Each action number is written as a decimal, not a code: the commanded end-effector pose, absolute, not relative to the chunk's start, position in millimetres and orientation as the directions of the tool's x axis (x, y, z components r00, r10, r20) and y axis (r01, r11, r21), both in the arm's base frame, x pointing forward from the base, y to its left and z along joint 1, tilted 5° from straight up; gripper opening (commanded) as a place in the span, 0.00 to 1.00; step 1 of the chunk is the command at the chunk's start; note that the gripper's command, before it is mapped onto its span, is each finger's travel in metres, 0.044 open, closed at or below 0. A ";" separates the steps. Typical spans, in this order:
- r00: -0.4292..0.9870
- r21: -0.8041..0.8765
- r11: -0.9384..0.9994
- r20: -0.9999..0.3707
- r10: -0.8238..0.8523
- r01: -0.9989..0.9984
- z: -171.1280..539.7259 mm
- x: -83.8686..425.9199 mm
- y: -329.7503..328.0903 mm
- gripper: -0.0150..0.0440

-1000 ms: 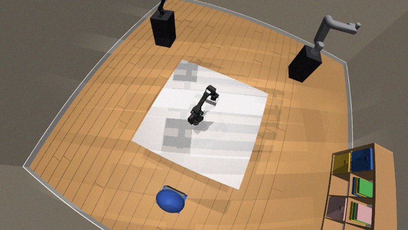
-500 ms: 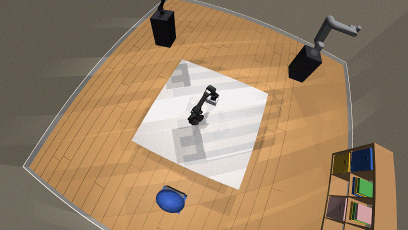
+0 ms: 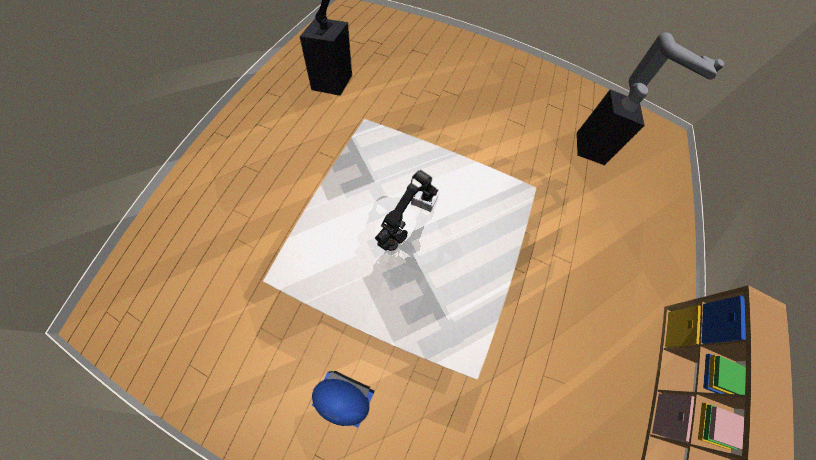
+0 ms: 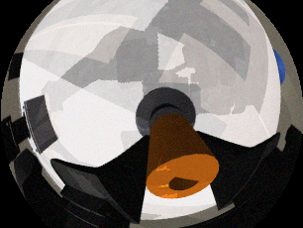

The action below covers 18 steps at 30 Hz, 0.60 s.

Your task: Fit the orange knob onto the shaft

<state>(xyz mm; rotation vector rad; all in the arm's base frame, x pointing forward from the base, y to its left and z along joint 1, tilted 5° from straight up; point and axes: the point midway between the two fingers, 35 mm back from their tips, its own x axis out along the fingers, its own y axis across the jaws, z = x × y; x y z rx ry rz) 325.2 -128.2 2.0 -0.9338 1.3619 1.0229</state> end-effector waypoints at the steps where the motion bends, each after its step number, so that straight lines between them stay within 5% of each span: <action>1: -0.045 0.052 0.303 -0.999 0.030 -0.952 4.4 326.3 -128.4 0.25; 18: -0.045 0.048 0.098 -0.999 0.030 -0.994 3.4 325.4 -128.4 0.25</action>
